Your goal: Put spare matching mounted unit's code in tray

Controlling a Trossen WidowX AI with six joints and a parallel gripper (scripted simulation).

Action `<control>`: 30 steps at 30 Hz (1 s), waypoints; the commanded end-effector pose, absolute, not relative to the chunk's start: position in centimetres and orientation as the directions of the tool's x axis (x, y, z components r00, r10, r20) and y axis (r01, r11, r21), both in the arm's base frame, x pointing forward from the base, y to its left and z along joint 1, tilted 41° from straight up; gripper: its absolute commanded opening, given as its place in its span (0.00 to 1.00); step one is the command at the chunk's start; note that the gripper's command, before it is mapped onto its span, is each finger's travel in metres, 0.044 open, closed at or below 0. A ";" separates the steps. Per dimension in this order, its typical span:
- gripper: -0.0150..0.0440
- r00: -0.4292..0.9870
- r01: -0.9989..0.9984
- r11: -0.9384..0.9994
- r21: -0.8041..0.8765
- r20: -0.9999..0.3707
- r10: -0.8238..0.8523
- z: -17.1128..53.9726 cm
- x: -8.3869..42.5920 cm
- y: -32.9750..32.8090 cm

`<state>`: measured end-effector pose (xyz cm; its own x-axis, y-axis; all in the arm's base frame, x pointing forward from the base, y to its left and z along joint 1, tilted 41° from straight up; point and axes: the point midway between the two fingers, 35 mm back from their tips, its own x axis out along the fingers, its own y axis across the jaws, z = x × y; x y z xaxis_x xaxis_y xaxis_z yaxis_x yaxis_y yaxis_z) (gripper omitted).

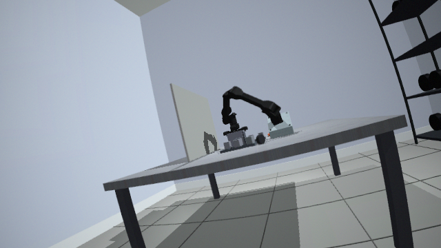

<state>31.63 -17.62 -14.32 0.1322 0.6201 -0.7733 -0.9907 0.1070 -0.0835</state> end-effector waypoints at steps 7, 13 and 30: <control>1.00 0.134 -0.990 0.112 -0.081 -0.772 0.621 -6.3 30.1 -24.2; 1.00 0.157 -0.987 0.131 -0.097 -0.777 0.610 -6.1 30.2 -24.6; 1.00 0.157 -0.987 0.131 -0.097 -0.777 0.610 -6.1 30.2 -24.6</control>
